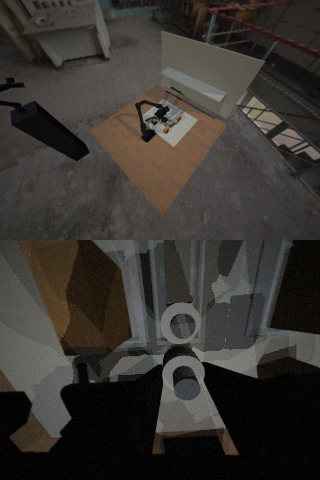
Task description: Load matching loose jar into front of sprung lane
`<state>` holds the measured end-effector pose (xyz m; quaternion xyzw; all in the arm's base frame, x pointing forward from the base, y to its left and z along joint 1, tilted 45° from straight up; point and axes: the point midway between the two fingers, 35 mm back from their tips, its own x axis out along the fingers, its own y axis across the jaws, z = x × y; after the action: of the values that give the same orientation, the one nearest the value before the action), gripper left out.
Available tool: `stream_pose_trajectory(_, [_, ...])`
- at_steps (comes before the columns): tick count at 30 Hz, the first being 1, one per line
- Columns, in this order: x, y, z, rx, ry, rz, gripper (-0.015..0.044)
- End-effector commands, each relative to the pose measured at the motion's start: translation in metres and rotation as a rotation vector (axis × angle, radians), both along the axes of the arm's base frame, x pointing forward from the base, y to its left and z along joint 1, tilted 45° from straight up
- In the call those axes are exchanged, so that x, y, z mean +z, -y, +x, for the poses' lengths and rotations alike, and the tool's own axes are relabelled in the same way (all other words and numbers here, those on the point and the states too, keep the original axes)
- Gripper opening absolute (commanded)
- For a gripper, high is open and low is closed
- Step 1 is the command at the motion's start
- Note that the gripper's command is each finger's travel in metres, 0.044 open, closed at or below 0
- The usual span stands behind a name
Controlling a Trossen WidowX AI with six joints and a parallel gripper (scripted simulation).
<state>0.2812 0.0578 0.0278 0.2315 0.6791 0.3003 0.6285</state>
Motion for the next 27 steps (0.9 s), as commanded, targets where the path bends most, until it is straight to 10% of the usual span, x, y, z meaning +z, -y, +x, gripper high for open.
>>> stream_pose_trajectory(1, [-0.002, -0.002, -0.001, -0.004, -0.011, 0.005, 0.0])
stream_pose_trajectory(27, [-0.003, -0.003, 0.01, -0.004, -0.01, 0.005, 0.0])
